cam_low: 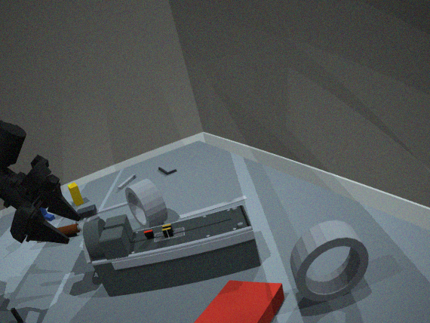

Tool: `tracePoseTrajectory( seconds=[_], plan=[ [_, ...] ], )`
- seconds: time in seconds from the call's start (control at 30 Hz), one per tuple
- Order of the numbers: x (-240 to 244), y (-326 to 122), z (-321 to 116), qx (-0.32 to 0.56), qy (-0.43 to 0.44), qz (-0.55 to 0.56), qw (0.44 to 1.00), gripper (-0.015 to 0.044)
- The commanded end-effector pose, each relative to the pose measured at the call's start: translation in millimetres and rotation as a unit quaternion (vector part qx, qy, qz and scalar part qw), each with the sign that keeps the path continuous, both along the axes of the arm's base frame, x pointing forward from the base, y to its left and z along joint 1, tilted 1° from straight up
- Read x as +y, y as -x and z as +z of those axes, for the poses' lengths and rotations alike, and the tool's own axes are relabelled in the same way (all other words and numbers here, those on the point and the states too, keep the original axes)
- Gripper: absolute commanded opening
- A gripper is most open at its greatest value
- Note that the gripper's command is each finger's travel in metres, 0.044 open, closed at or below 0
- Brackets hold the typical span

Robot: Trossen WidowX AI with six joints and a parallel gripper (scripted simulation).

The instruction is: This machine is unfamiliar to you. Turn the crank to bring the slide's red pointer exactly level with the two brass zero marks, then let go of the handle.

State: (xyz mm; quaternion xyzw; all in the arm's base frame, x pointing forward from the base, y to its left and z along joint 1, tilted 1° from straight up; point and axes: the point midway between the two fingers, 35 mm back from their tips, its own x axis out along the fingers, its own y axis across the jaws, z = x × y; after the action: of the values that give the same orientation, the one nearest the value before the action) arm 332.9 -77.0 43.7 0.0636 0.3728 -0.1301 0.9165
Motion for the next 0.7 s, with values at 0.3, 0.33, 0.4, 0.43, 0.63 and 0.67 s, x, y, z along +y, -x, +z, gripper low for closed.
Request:
tracePoseTrajectory(
  seconds=[0.3, 0.33, 0.4, 0.43, 0.63, 0.67],
  plan=[
    [-1.1, -1.2, 58.4, -0.004, 0.001, 0.0, 1.0, 0.044],
    [-1.1, -0.6, 65.9, -0.004, 0.001, 0.0, 1.0, 0.044],
    [-1.0, 1.1, 79.5, -0.003, 0.001, 0.0, 1.0, 0.044],
    [-1.0, 1.7, 83.1, -0.002, 0.001, 0.0, 1.0, 0.044],
    [-8.4, -13.7, 88.3, 0.004, 0.009, 0.008, 1.0, 0.044],
    [-10.6, -18.1, 89.5, 0.006, 0.012, 0.01, 1.0, 0.044]
  ],
)
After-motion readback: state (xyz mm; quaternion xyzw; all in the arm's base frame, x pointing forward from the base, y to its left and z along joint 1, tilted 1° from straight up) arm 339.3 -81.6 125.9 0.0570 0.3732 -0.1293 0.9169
